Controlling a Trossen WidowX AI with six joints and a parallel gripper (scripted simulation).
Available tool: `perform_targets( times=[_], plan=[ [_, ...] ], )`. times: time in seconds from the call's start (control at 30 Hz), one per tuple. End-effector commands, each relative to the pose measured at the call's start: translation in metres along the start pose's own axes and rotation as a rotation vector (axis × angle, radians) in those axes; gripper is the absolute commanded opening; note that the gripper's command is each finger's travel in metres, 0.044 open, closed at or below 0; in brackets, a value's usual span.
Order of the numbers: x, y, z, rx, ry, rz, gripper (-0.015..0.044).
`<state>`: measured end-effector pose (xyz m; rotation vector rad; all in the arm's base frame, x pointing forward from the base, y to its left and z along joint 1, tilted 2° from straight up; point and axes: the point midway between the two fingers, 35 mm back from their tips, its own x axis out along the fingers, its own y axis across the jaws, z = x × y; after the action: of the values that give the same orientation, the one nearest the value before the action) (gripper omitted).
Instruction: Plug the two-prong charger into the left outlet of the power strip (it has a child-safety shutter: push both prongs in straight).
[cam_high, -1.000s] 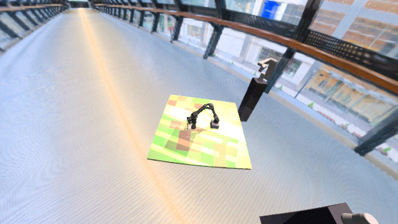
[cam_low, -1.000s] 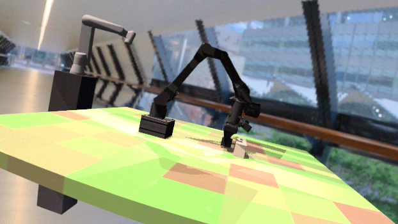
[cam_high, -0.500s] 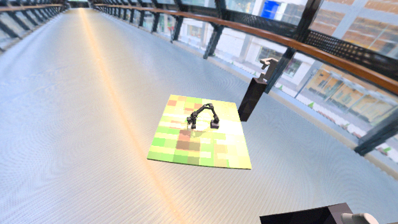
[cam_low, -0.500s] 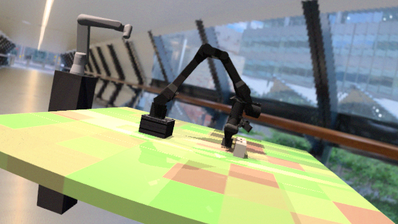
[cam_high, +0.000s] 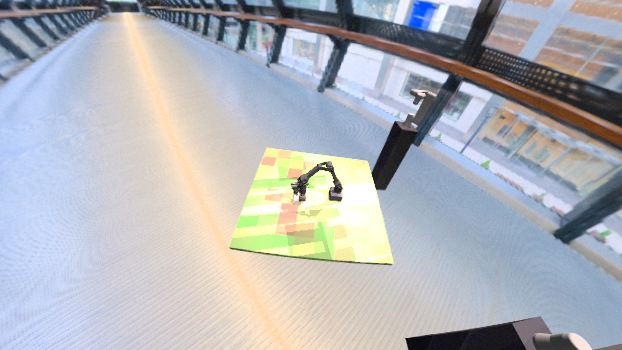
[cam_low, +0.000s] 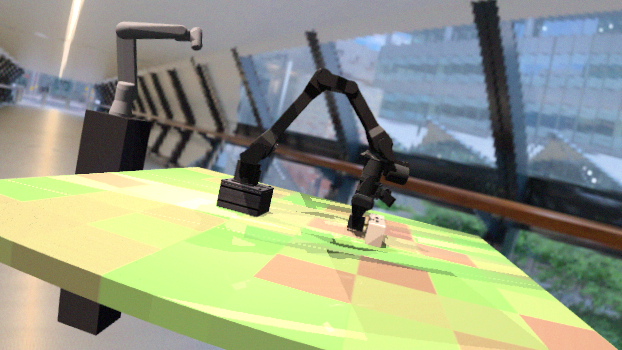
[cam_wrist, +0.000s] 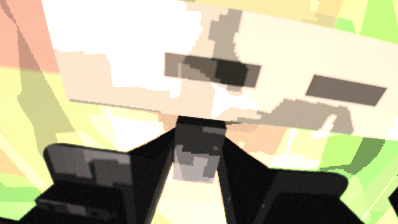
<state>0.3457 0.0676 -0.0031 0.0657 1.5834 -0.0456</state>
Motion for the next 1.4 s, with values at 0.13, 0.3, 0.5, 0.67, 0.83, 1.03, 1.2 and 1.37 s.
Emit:
perform_targets(
  times=[0.13, 0.3, 0.5, 0.67, 0.83, 1.03, 1.2, 1.37],
  plan=[
    [-0.002, 0.001, 0.003, -0.004, -0.003, 0.003, 0.0000],
    [-0.002, 0.001, 0.005, -0.004, -0.003, 0.003, 0.0000],
    [-0.002, 0.001, 0.005, -0.004, -0.003, 0.003, 0.0000],
    [-0.002, 0.001, 0.005, -0.004, -0.003, 0.003, 0.0000],
    [-0.002, 0.001, 0.007, -0.004, -0.003, 0.003, 0.0000],
    [-0.002, 0.001, 0.009, -0.004, -0.003, 0.003, 0.0000],
    [-0.002, 0.001, 0.011, -0.004, -0.004, 0.003, 0.0000],
    [-0.003, 0.001, 0.013, -0.004, -0.004, 0.003, 0.0000]
  ],
)
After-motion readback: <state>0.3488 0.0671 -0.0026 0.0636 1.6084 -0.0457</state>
